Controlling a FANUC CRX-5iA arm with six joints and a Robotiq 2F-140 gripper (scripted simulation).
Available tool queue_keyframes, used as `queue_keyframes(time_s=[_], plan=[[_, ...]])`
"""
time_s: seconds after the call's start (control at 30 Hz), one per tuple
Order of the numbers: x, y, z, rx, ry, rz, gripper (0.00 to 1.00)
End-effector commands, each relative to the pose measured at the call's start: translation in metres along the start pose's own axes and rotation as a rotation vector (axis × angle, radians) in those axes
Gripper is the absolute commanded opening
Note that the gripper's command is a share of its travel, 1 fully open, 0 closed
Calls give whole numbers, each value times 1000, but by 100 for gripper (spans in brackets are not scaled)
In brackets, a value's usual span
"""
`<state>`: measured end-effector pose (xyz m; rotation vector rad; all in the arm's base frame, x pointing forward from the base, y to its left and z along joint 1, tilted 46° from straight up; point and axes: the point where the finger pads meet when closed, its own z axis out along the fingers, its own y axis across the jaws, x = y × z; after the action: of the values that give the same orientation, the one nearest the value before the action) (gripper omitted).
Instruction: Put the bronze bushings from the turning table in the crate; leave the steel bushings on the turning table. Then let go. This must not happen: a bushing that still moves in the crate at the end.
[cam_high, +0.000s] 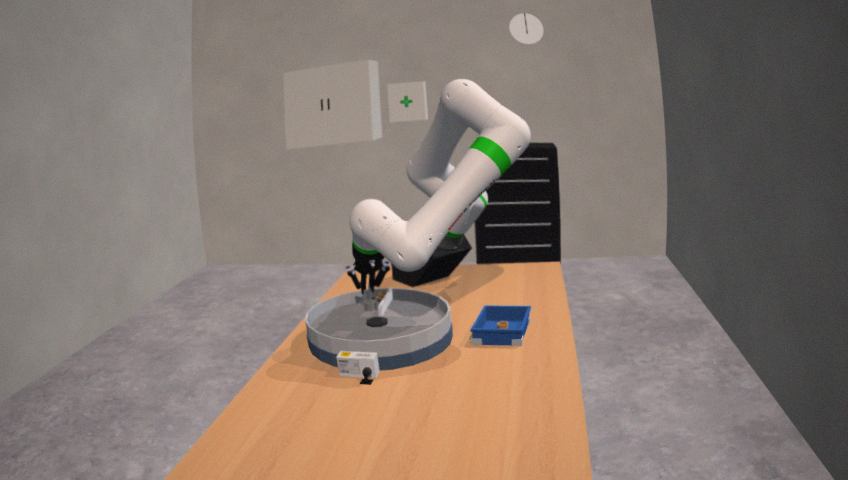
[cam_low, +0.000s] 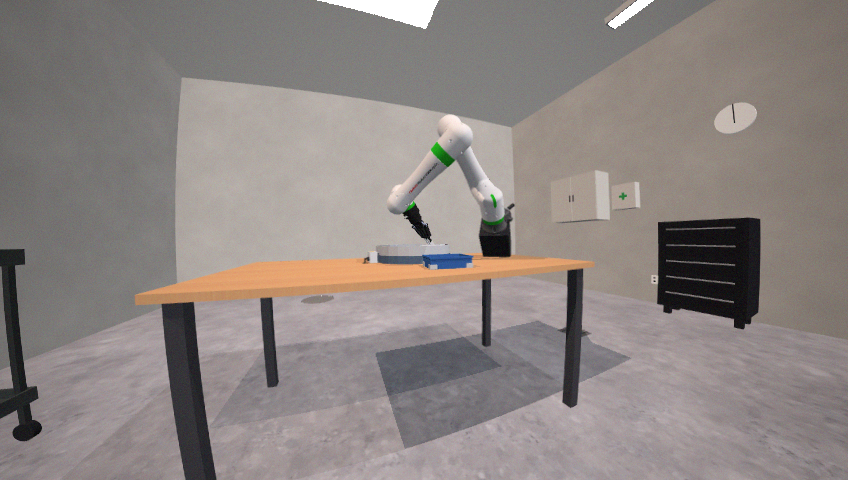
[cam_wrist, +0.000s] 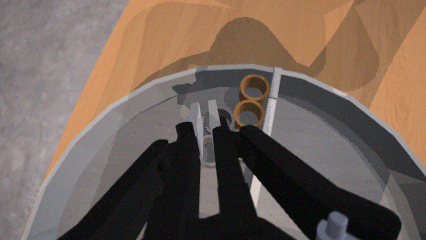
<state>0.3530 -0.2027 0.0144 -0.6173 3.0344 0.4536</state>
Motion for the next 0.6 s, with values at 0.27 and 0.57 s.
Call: queue_keyframes(time_s=[0.27, 0.57], plan=[[0, 0, 0, 0, 0, 0, 6], [0, 0, 0, 0, 0, 0, 0]])
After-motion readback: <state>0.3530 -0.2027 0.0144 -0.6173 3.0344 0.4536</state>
